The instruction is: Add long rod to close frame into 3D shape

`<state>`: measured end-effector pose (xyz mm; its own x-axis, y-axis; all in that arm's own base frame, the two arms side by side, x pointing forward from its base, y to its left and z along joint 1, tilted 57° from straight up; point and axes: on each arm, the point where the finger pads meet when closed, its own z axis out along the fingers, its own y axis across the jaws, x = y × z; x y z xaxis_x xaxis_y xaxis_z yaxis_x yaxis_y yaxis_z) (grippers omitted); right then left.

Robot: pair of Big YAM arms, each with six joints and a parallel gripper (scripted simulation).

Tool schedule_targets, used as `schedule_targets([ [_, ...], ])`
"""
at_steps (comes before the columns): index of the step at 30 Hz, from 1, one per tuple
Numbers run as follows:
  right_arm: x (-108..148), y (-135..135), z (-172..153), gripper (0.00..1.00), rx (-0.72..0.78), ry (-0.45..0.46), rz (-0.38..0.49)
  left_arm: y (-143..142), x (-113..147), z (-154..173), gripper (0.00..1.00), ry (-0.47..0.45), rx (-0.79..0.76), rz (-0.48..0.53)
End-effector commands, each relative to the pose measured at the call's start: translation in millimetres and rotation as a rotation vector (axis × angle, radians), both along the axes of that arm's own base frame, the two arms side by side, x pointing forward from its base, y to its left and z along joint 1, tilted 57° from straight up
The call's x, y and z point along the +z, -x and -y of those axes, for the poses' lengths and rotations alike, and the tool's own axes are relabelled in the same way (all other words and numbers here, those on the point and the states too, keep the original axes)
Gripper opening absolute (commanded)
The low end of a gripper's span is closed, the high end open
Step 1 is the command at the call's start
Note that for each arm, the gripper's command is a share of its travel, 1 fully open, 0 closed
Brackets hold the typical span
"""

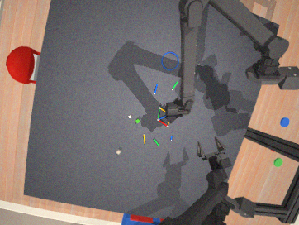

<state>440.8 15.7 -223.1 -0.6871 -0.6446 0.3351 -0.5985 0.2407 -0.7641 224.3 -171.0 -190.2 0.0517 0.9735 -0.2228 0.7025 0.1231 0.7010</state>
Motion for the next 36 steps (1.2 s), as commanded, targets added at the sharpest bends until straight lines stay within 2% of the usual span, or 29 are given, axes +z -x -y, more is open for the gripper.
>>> schedule_targets([
  [1, 0, 0, -2, 0.0, 0.112, 0.077, -0.134, -2, 3, 5, 1.0, 0.021, 0.0, 0.012],
  [7, 0, 4, -1, 0.0, 0.134, 0.096, -0.17, -2, 3, 5, 1.0, 0.021, 0.0, 0.012],
  [10, 0, 4, -1, 0.0, 0.119, 0.085, -0.15, -2, 3, 5, 1.0, 0.021, 0.0, 0.012],
  [20, -16, -30, -40, 0.0, 0.126, 0.082, -0.14, -2, 3, 5, 1.0, 0.021, 0.0, 0.012],
  [23, -11, -37, -44, 0.0, 0.128, 0.077, -0.128, -2, 3, 5, 1.0, 0.021, 0.0, 0.012],
  [25, -18, -36, -45, 0.0, 0.131, 0.084, -0.144, -2, 3, 5, 1.0, 0.021, 0.0, 0.012],
  [30, -15, -36, -39, 0.0, 0.126, 0.088, -0.153, -2, 3, 5, 1.0, 0.021, 0.0, 0.012],
  [33, -17, -32, -41, 0.0, 0.108, 0.067, -0.115, -2, 3, 5, 1.0, 0.021, 0.0, 0.012],
  [36, -13, -33, -46, 0.0, 0.04, 0.005, -0.015, -2, 3, 5, 1.0, 0.021, 0.0, 0.012],
])
